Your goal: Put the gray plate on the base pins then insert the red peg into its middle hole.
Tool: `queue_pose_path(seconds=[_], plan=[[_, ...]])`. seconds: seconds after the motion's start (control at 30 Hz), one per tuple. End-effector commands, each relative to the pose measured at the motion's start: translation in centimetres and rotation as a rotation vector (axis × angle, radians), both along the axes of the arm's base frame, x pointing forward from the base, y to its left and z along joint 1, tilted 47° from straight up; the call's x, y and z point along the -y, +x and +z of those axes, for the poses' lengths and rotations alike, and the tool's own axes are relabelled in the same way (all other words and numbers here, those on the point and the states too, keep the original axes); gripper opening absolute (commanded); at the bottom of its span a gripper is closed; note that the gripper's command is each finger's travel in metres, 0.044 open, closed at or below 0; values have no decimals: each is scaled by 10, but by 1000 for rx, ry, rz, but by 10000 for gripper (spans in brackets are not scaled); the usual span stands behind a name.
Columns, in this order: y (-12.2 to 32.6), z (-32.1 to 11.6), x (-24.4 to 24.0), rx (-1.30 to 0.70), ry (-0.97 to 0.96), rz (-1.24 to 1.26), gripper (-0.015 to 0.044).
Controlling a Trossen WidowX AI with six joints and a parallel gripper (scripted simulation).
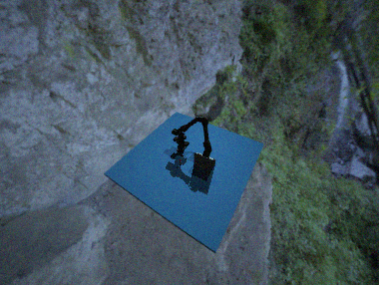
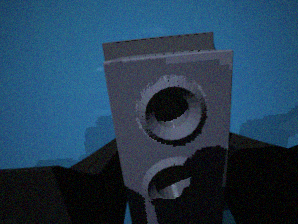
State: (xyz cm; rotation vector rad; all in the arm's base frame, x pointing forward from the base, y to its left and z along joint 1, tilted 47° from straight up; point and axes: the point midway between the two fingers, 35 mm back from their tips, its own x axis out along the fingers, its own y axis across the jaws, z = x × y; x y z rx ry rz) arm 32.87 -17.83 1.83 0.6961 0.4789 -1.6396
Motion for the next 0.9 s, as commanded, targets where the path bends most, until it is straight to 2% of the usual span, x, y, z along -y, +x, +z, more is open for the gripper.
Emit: queue_pose_path(seconds=[0.0, 0.3, 0.87], plan=[[-1, -5, 4, -4, -1, -3, 0], [0, -2, 1, 3, 0, 0, 0], [0, -2, 1, 3, 0, 0, 440]])
